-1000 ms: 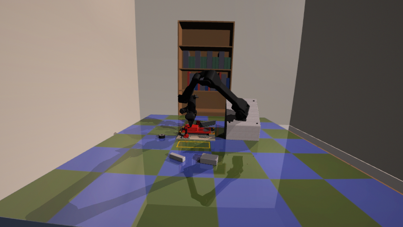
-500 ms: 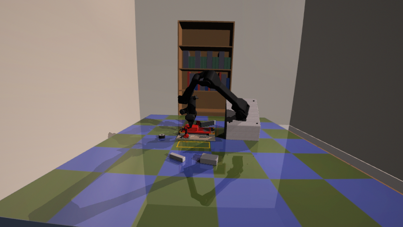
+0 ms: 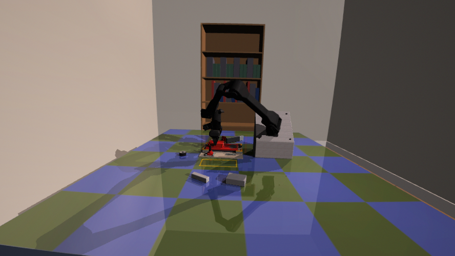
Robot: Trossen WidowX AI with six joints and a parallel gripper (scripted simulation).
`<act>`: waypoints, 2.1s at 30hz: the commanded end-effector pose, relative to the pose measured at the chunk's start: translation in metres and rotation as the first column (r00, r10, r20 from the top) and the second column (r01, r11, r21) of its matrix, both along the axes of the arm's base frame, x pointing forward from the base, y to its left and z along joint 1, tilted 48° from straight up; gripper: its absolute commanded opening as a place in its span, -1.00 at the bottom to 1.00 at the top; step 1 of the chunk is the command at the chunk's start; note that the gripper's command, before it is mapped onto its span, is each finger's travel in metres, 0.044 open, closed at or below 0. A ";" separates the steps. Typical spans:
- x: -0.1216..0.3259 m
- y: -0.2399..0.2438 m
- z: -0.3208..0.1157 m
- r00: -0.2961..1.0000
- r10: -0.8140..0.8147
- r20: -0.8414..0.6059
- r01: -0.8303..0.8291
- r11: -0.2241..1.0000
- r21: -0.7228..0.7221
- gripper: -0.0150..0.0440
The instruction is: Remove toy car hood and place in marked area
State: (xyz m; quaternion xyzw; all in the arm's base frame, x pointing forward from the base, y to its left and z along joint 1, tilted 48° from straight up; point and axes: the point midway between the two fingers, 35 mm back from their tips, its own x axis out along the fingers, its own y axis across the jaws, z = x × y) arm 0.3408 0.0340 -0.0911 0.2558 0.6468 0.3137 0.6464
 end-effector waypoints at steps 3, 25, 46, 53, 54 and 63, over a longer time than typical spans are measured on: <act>-0.002 0.004 -0.003 1.000 -0.001 -0.007 0.001 1.000 0.006 1.00; 0.000 0.004 -0.004 1.000 0.000 0.000 0.000 1.000 0.001 0.44; 0.000 -0.005 0.004 1.000 0.000 0.000 0.000 1.000 0.000 -0.49; 0.001 -0.008 0.007 1.000 -0.001 0.000 0.001 1.000 0.000 -0.49; 0.001 -0.009 0.008 1.000 -0.001 0.000 0.001 1.000 0.000 -0.49; 0.001 -0.013 0.012 1.000 -0.001 -0.001 0.001 1.000 0.001 -0.49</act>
